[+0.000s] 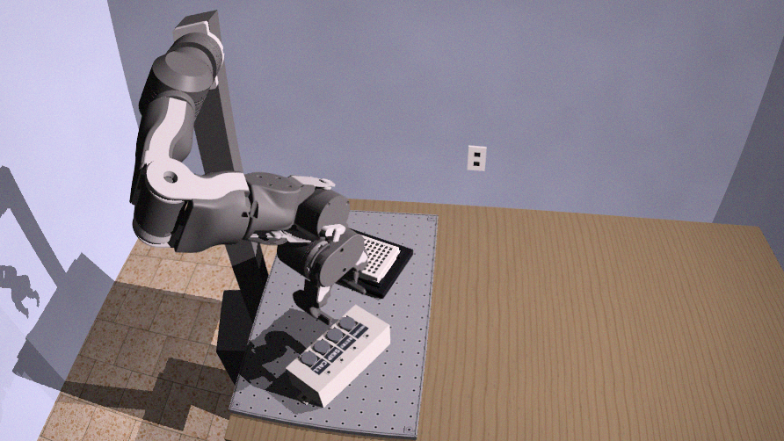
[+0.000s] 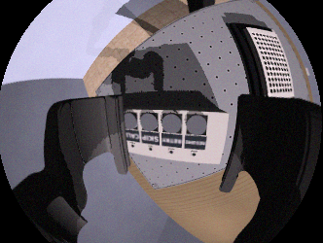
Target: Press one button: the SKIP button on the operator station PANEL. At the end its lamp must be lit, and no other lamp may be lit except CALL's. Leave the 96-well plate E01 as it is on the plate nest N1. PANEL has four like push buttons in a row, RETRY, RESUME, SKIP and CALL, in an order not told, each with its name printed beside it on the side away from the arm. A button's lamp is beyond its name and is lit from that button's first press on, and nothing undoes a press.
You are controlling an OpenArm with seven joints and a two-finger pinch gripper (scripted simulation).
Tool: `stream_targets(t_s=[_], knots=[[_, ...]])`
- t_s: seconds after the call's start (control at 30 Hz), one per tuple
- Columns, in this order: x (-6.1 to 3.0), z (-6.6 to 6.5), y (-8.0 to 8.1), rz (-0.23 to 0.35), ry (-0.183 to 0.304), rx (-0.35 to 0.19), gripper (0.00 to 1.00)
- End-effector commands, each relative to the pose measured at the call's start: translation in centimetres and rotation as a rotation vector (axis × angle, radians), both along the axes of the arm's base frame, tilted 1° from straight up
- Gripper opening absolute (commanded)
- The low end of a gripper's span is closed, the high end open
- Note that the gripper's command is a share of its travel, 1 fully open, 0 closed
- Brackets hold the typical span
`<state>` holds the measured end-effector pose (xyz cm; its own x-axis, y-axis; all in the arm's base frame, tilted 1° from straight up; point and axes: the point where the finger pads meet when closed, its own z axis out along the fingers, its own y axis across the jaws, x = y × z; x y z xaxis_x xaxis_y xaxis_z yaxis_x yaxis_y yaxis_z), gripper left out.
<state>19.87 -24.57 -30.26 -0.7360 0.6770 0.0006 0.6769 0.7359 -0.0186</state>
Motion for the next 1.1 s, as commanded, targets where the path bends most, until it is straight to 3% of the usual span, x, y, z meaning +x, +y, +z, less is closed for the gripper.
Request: stream_targets(t_s=[0.0, 0.83, 1.0, 1.07], knots=[[0.04, 0.0, 0.0, -0.002, -0.001, -0.001, 0.00], [0.04, 0.0, 0.0, -0.002, -0.001, -0.001, 0.00], [-1.14, 1.3, -4.2, 0.004, -0.194, -0.176, 0.00], [-1.14, 1.3, -4.2, 0.004, -0.194, -0.176, 0.00]])
